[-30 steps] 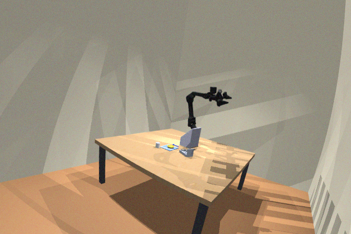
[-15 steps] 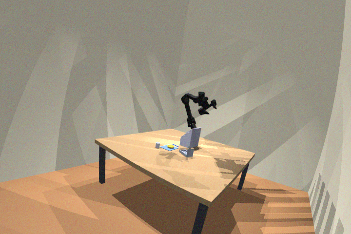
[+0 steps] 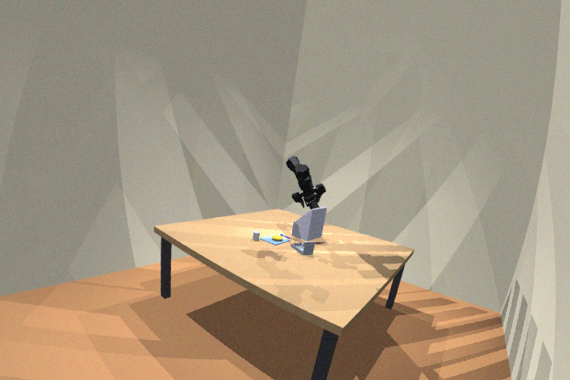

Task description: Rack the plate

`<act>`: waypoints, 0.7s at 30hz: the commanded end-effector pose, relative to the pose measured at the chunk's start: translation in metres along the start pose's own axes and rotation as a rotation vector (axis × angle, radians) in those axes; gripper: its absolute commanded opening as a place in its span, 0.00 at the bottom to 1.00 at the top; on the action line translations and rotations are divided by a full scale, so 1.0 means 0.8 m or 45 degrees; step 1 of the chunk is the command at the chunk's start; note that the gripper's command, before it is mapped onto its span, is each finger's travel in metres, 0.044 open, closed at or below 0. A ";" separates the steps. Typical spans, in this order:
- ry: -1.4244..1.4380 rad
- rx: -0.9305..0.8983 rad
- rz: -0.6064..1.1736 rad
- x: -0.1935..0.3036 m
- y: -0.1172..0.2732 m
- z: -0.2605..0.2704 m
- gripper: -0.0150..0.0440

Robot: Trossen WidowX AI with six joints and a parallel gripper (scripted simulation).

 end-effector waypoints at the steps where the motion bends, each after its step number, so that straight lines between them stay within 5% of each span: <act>1: -0.033 0.183 0.073 0.013 -0.010 -0.072 0.93; 21: -0.179 0.840 0.583 0.138 0.019 -0.334 0.93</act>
Point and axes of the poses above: the point midway between the two fingers, 35 mm back from their tips, its own y axis back along the fingers, its own z axis across the jaws, x = y × z, the point moved 3 cm from there along y, back along the fingers, and after that the axes turned 7 degrees about -y, right-handed, at the moved point
